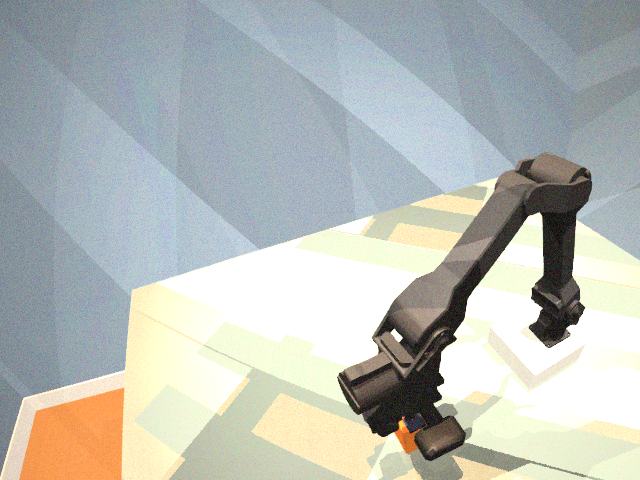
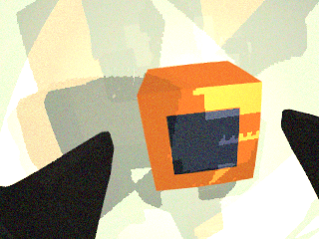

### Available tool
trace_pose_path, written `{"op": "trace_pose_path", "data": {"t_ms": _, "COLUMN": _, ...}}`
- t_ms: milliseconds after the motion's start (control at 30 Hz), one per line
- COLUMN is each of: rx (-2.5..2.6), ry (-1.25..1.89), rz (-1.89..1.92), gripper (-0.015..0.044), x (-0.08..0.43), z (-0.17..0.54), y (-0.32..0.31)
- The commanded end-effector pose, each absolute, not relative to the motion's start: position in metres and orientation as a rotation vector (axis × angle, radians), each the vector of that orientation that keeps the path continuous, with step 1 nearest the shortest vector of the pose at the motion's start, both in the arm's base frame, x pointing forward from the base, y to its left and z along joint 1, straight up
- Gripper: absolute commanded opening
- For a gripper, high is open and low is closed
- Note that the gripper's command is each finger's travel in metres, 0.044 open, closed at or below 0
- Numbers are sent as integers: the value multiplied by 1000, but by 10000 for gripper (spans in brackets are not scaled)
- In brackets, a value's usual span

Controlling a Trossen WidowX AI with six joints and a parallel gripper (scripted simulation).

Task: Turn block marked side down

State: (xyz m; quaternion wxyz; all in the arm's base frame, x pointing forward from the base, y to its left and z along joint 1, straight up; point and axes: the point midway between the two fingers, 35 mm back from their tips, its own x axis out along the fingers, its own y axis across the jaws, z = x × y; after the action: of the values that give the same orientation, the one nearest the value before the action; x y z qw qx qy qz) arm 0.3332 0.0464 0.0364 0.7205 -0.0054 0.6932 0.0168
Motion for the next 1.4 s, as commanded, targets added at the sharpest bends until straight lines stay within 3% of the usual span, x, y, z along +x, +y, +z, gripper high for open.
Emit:
{"op": "trace_pose_path", "data": {"t_ms": 0, "rx": -14, "ry": 1532, "rz": 30, "gripper": 440, "x": 333, "z": 29, "y": 46}}
{"op": "trace_pose_path", "data": {"t_ms": 67, "rx": -14, "ry": 1532, "rz": 30, "gripper": 440, "x": 333, "z": 28, "y": 46}}
{"op": "trace_pose_path", "data": {"t_ms": 367, "rx": -14, "ry": 1532, "rz": 30, "gripper": 204, "x": 333, "z": 28, "y": 46}}
{"op": "trace_pose_path", "data": {"t_ms": 967, "rx": -14, "ry": 1532, "rz": 30, "gripper": 84, "x": 333, "z": 28, "y": 46}}
{"op": "trace_pose_path", "data": {"t_ms": 1067, "rx": -14, "ry": 1532, "rz": 30, "gripper": 5, "x": 333, "z": 39, "y": 45}}
{"op": "trace_pose_path", "data": {"t_ms": 1367, "rx": -14, "ry": 1532, "rz": 30, "gripper": 0, "x": 332, "z": 58, "y": 45}}
